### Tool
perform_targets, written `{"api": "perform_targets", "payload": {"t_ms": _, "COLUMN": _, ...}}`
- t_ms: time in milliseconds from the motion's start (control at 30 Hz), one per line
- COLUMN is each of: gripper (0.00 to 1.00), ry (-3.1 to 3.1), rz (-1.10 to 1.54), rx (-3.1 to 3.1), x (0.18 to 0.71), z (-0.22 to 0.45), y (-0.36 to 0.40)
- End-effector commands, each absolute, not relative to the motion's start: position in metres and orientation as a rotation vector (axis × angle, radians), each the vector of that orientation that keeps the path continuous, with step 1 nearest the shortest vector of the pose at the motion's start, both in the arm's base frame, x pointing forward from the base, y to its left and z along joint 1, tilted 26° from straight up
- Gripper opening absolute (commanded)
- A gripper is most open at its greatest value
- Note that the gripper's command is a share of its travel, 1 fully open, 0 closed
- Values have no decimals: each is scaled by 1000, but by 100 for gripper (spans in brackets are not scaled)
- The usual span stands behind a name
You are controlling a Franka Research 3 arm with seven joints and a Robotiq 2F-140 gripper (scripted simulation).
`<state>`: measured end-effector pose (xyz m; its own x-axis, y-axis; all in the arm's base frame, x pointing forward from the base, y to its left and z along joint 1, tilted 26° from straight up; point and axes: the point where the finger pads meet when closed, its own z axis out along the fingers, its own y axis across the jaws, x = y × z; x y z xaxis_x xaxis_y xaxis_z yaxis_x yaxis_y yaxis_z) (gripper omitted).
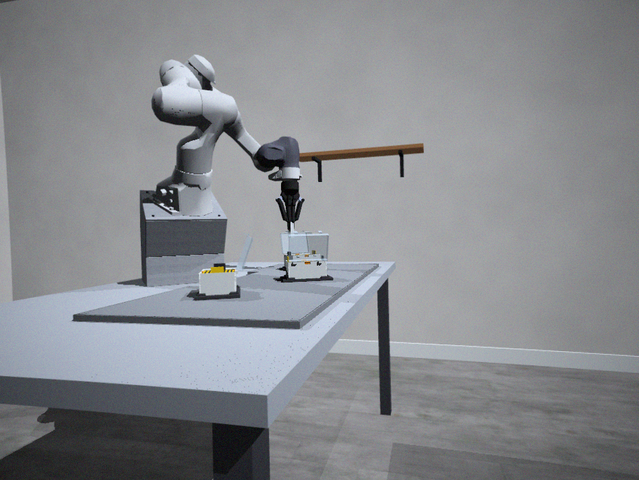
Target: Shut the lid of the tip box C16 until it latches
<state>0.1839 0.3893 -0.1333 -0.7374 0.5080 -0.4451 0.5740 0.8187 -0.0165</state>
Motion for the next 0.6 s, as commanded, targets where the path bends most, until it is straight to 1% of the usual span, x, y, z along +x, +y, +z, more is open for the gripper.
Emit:
{"api": "perform_targets", "payload": {"t_ms": 0, "gripper": 0, "ry": 2582, "rz": -208, "rx": 792, "x": 189, "z": -130, "y": 389}}
{"api": "perform_targets", "payload": {"t_ms": 567, "gripper": 0, "ry": 2582, "rz": -208, "rx": 792, "x": 202, "z": -119, "y": 379}}
